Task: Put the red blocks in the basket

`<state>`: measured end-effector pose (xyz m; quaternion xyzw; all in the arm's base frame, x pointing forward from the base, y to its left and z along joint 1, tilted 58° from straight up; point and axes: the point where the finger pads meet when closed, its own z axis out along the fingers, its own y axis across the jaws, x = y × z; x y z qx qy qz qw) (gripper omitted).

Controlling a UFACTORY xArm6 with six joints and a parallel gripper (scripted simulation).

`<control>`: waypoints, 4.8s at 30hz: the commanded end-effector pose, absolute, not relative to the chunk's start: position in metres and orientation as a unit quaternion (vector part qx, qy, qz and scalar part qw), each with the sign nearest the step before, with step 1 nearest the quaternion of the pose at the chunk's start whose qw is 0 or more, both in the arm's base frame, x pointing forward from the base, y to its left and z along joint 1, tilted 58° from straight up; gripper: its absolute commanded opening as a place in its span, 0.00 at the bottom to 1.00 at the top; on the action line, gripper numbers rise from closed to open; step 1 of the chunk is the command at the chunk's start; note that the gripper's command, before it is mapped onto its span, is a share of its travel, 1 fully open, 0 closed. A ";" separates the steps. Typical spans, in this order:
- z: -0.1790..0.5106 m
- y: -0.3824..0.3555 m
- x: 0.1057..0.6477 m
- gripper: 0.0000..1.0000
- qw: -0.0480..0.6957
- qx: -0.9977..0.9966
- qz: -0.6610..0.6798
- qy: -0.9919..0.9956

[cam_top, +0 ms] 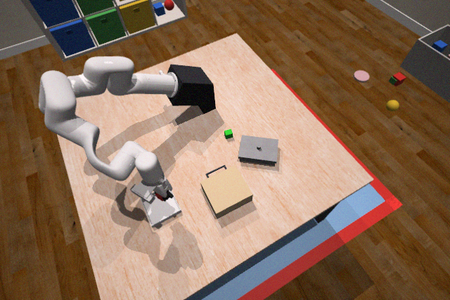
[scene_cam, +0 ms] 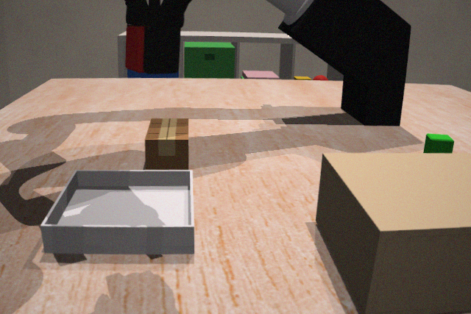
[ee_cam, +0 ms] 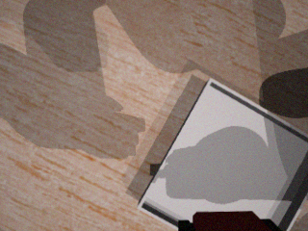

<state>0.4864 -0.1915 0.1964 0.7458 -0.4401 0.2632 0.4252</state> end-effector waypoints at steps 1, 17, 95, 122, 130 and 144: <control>0.198 -0.191 0.487 0.00 0.446 0.805 0.187 -0.343; 0.198 -0.191 0.487 0.00 0.446 0.807 0.184 -0.340; 0.147 -0.271 0.487 0.00 0.446 0.807 0.184 -0.340; 0.122 -0.312 0.486 0.00 0.446 0.807 0.184 -0.340; 0.118 -0.317 0.486 0.00 0.446 0.807 0.184 -0.340; 0.115 -0.323 0.486 0.00 0.446 0.807 0.184 -0.340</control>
